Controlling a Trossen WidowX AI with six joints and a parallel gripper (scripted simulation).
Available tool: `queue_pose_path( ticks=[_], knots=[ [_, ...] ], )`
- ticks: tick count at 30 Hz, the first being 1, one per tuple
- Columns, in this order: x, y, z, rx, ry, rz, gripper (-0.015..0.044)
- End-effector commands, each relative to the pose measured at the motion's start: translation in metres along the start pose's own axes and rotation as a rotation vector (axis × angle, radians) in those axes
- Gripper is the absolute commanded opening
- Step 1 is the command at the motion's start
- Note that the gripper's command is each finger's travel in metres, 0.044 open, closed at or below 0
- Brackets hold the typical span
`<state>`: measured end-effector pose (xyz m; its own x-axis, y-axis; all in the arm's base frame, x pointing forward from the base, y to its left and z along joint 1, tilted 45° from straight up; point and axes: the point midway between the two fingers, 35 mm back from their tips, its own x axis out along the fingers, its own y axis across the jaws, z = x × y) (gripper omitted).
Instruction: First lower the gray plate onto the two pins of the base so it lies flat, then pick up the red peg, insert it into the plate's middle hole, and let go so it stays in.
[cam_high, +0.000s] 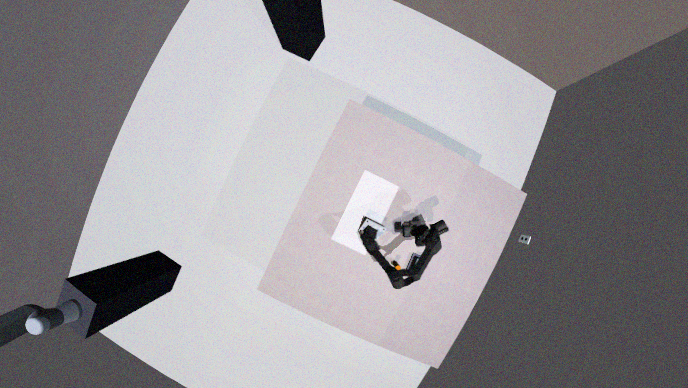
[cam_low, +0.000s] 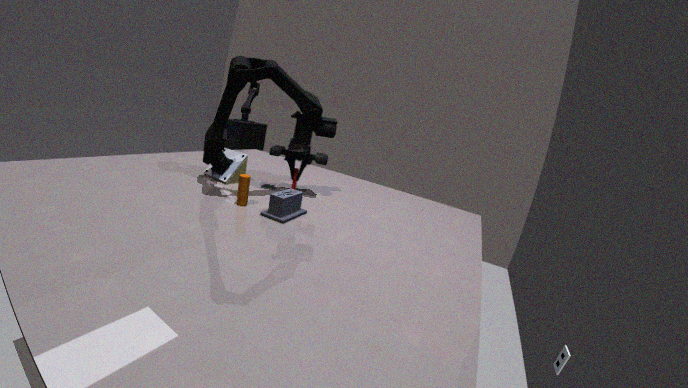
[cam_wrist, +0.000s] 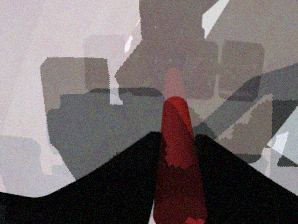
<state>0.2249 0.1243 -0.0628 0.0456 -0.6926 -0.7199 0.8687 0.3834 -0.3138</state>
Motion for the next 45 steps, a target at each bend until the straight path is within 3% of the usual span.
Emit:
queue_pose_path(
  ticks=[1,27,45],
  knots=[
    [-0.001,0.001,0.0,-0.003,-0.002,0.001,0.0],
    [-0.081,0.008,-0.001,-0.004,0.001,0.002,0.0],
    [-0.076,0.022,0.044,-0.011,0.011,0.009,0.0]
  ],
)
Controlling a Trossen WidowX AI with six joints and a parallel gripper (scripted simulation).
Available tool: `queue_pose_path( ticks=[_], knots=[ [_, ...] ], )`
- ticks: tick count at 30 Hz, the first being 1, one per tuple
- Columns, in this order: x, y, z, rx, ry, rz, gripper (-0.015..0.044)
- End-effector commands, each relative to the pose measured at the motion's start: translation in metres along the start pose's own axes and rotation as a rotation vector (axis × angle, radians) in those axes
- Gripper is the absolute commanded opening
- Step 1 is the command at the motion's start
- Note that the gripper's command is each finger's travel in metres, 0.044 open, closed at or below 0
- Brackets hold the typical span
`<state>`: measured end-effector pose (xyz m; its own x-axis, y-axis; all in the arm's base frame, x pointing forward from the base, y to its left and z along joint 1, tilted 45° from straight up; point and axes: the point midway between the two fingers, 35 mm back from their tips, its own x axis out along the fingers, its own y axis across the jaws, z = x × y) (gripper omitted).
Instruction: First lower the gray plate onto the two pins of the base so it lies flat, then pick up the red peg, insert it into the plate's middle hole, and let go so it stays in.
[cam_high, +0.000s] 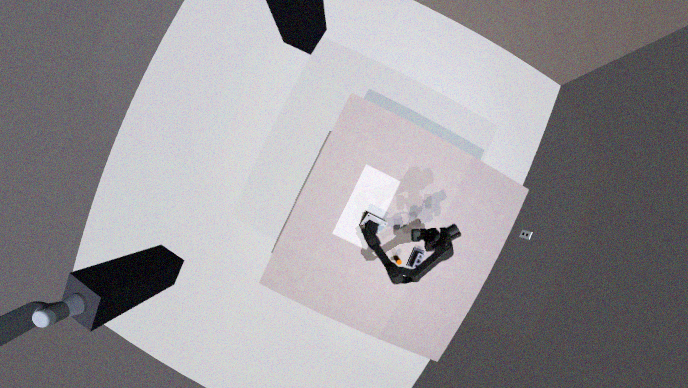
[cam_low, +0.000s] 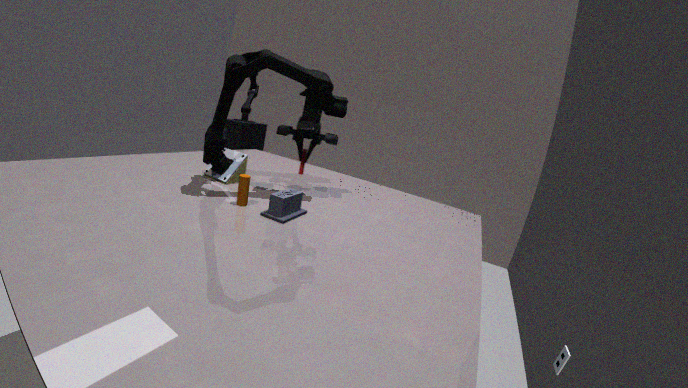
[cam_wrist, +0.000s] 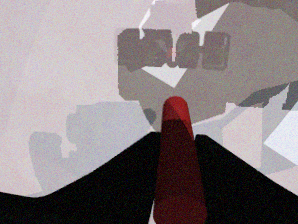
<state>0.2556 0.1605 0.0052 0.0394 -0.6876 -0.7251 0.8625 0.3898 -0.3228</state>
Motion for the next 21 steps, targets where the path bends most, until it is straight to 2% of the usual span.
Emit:
queue_pose_path(
  ticks=[1,21],
  knots=[
    [-0.004,0.004,0.012,0.001,0.002,0.012,0.0],
    [-0.007,0.011,0.071,0.001,0.006,0.017,0.0]
  ],
)
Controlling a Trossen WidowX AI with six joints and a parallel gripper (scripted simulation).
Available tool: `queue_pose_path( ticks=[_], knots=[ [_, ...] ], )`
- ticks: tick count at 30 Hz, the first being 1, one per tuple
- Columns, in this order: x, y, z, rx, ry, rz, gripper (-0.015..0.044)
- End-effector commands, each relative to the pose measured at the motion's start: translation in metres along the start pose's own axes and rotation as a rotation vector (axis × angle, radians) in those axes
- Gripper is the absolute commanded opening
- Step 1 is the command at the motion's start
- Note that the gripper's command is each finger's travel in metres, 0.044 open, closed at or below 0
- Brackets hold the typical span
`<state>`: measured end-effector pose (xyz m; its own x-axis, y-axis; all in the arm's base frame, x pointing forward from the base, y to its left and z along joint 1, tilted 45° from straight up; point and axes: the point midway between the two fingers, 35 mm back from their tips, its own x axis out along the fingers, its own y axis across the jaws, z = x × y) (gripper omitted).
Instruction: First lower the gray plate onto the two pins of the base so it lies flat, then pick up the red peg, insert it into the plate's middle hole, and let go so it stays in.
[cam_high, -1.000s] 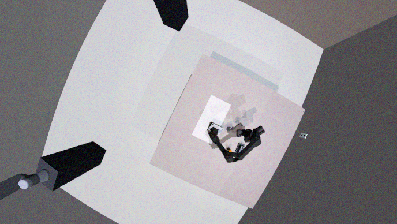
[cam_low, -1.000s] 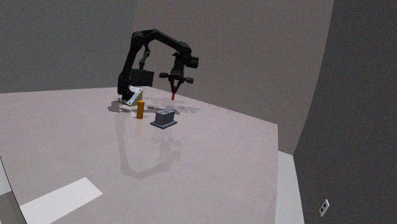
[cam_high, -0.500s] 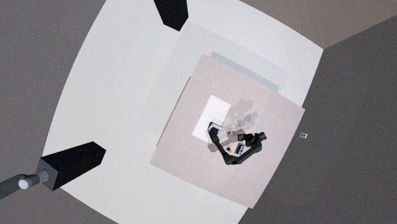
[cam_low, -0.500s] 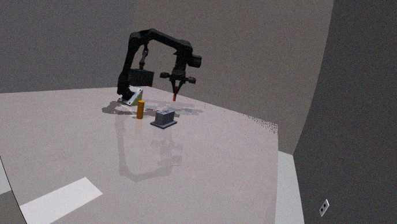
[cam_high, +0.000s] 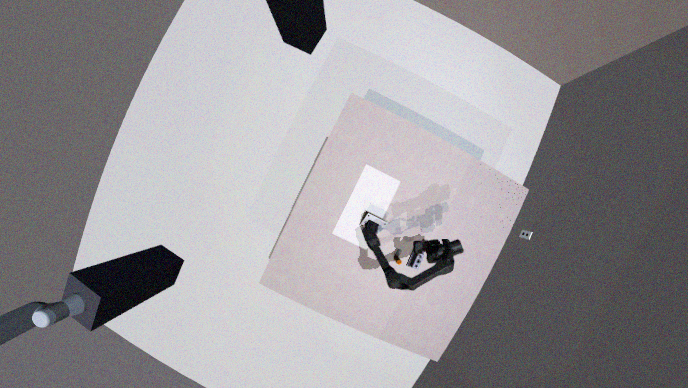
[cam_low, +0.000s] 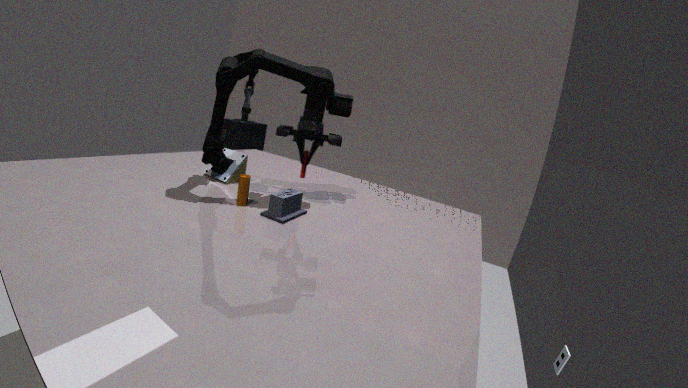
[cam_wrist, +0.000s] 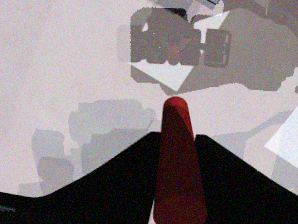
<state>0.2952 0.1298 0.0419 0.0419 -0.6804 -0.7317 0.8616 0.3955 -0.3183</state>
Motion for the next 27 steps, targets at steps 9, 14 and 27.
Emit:
queue_pose_path(
  ticks=[9,14,27],
  knots=[
    [-0.004,0.001,0.038,0.003,-0.004,0.01,0.0],
    [-0.003,-0.001,0.054,0.005,-0.006,0.009,0.0],
    [-0.002,-0.009,0.094,0.008,-0.016,0.003,0.0]
  ],
)
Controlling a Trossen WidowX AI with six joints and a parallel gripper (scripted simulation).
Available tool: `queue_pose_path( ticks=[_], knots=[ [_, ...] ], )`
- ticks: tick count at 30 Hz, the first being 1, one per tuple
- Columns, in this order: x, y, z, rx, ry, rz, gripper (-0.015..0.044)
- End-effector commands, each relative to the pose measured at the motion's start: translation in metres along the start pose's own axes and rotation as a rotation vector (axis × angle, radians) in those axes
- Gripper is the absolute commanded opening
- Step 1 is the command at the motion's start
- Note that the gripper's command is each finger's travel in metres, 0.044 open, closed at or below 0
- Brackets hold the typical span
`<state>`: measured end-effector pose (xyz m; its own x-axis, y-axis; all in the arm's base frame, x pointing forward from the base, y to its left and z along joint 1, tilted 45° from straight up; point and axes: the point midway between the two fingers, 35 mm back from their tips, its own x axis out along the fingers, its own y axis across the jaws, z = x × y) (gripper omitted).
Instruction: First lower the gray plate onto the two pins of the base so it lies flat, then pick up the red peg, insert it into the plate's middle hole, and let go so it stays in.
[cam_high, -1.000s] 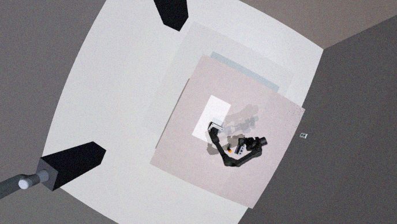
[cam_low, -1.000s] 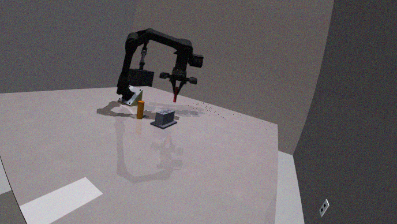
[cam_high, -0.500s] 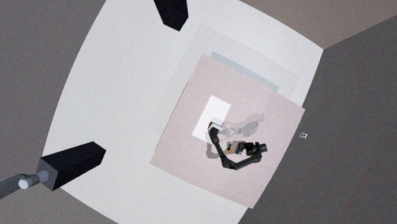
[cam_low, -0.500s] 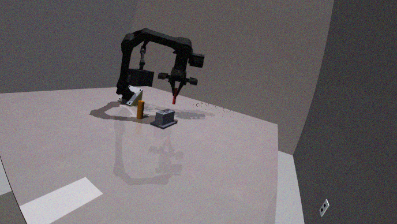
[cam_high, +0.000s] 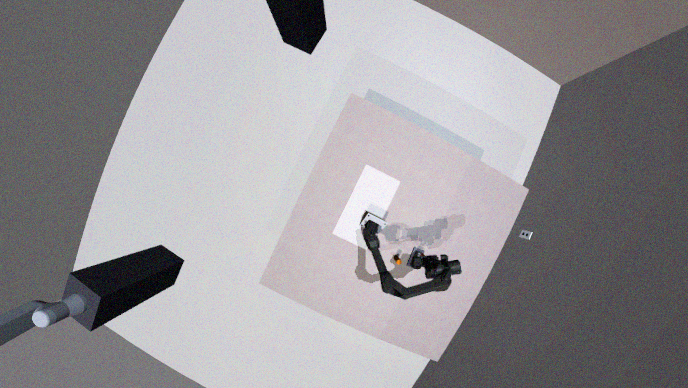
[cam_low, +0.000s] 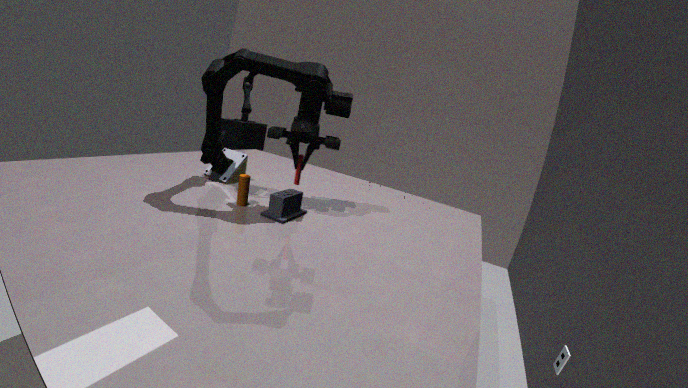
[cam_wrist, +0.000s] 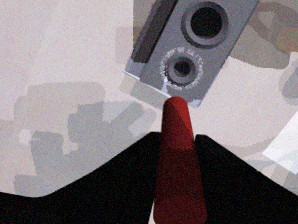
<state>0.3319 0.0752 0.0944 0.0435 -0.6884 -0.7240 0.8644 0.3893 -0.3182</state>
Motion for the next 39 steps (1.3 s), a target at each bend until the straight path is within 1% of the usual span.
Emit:
queue_pose_path(
  ticks=[1,12,39],
  knots=[
    [-0.002,-0.003,0.014,0.003,-0.006,0.007,0.0],
    [0.0,-0.013,0.045,0.007,-0.016,-0.002,0.0],
    [0.0,-0.014,0.046,0.011,-0.013,-0.001,0.0]
  ],
)
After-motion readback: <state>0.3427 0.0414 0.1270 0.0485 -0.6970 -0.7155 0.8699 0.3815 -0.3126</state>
